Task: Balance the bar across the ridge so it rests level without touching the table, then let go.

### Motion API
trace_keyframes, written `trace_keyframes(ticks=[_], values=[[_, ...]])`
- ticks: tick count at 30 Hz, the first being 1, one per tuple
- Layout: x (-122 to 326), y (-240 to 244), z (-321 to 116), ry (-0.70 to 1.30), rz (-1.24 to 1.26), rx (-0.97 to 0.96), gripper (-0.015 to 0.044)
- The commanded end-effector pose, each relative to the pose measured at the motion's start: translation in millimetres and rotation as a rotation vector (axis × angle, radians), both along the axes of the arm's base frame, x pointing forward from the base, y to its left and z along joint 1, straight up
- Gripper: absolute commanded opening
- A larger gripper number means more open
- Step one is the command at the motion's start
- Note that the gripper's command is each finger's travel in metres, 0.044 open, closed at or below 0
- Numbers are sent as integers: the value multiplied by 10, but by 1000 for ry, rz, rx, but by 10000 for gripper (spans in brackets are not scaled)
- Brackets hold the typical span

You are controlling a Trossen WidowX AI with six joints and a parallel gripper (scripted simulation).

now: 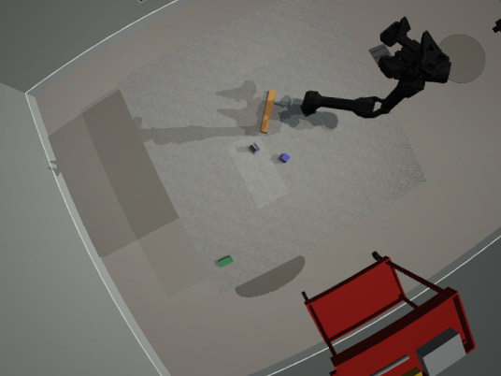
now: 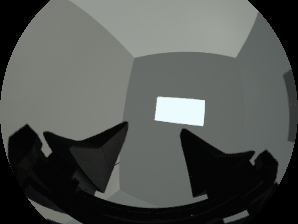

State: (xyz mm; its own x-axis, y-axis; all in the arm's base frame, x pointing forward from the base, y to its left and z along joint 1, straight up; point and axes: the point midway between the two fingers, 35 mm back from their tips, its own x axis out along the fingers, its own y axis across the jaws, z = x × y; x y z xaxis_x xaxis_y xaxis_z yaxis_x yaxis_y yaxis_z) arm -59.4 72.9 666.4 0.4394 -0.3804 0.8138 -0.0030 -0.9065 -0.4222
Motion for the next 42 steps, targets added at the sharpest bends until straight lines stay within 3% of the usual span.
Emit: trace_keyframes(ticks=[1, 20, 31, 42], values=[[451, -480, -138, 98, 65, 152, 315], [2078, -1881, -1468, 467, 242, 812, 315], [2676, -2232, -2626, 671, 249, 1214, 315], [2886, -2260, -3873, 871, 154, 1631, 315]])
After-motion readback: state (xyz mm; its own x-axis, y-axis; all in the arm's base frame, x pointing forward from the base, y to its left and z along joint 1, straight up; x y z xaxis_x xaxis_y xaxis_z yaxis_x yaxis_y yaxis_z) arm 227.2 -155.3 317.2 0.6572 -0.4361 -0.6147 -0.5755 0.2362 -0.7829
